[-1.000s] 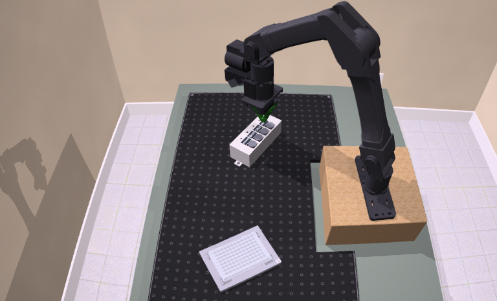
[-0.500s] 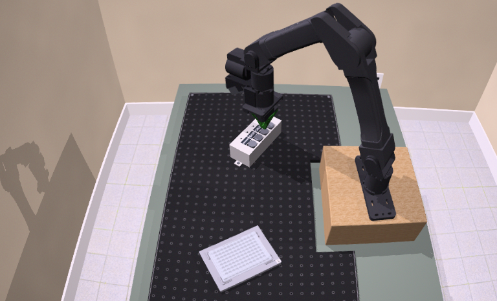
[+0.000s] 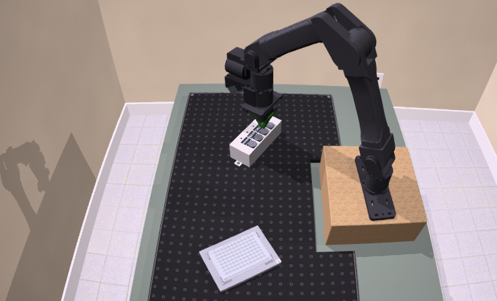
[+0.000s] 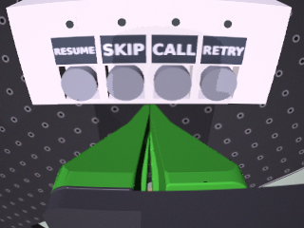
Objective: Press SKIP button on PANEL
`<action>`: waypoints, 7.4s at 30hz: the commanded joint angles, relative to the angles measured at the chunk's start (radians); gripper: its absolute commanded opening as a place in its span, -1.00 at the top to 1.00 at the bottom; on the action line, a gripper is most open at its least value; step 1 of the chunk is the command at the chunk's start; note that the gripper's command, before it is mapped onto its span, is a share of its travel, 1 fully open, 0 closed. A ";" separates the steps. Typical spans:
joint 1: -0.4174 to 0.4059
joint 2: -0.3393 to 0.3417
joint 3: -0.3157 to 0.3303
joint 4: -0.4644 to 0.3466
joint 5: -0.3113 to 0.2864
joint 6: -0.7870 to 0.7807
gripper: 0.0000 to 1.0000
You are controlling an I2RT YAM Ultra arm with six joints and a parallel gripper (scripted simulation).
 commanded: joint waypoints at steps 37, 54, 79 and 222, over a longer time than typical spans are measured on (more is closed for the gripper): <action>0.004 -0.031 0.029 0.014 -0.005 -0.006 1.00; 0.004 -0.031 0.029 0.014 -0.005 -0.006 1.00; 0.004 -0.031 0.029 0.014 -0.005 -0.006 1.00; 0.041 0.060 -0.065 0.130 -0.001 0.044 1.00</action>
